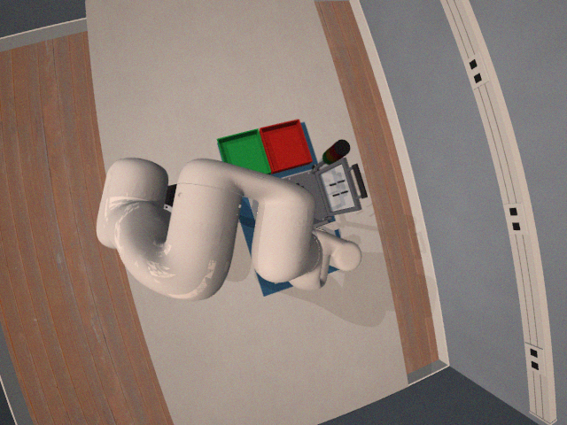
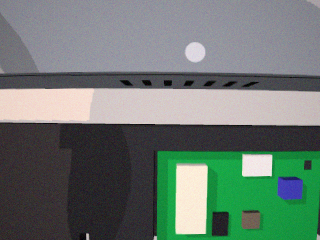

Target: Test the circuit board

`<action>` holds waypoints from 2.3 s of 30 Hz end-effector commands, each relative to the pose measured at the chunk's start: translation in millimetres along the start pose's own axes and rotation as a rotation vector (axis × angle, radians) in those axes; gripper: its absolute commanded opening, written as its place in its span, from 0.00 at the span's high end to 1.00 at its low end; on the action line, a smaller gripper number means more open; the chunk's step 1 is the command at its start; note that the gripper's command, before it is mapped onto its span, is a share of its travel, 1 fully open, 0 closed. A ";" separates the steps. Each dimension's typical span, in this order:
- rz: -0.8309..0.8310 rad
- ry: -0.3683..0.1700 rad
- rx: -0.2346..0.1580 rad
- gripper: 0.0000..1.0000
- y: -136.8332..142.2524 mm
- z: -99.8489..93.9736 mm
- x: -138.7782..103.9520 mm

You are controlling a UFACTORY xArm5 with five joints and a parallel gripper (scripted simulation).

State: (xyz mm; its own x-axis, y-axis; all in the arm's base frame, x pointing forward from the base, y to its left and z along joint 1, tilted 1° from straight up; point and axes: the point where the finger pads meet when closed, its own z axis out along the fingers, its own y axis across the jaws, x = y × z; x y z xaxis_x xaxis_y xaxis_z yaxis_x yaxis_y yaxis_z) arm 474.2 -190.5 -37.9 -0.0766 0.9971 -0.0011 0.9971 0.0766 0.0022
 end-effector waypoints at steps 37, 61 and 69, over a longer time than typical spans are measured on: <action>0.000 -0.002 -0.004 0.15 1.4 -1.4 -0.7; 0.000 -0.002 -0.004 0.21 1.4 -1.4 -0.7; 0.000 -0.002 -0.004 0.21 1.4 -1.4 -0.7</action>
State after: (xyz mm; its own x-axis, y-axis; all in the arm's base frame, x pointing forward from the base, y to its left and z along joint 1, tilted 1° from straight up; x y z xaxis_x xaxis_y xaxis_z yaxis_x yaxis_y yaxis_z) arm 474.3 -190.5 -37.9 -0.0766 0.9971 -0.0012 0.9971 0.0766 0.0024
